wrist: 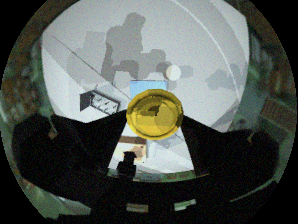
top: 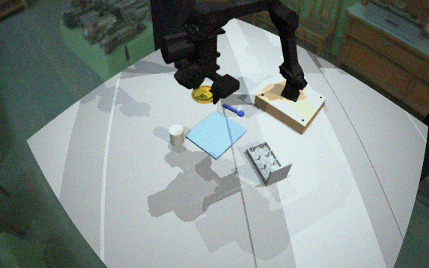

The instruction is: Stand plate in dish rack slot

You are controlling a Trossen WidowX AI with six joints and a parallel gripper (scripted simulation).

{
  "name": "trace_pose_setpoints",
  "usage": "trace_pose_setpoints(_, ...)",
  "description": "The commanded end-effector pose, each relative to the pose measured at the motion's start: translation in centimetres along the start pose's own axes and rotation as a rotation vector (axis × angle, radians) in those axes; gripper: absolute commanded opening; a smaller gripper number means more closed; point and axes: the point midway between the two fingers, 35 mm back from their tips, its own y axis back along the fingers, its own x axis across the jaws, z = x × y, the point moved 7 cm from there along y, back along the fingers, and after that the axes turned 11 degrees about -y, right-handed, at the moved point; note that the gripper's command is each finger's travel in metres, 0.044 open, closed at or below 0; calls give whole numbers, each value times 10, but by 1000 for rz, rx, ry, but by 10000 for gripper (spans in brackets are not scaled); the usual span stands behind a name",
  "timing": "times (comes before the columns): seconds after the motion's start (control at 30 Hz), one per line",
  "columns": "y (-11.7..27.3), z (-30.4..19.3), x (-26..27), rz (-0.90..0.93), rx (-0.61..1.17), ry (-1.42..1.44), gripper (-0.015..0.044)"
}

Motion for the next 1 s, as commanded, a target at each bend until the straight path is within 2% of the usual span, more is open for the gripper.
trace_pose_setpoints(0.0,7,-28,35,5,-4,-83,0)
trace_pose_setpoints(0.3,-1,-118,92,10,6,-369,0)
trace_pose_setpoints(0.57,-4,-119,93,19,13,-359,0)
trace_pose_setpoints(0.97,-38,-108,92,203,81,-83,0)
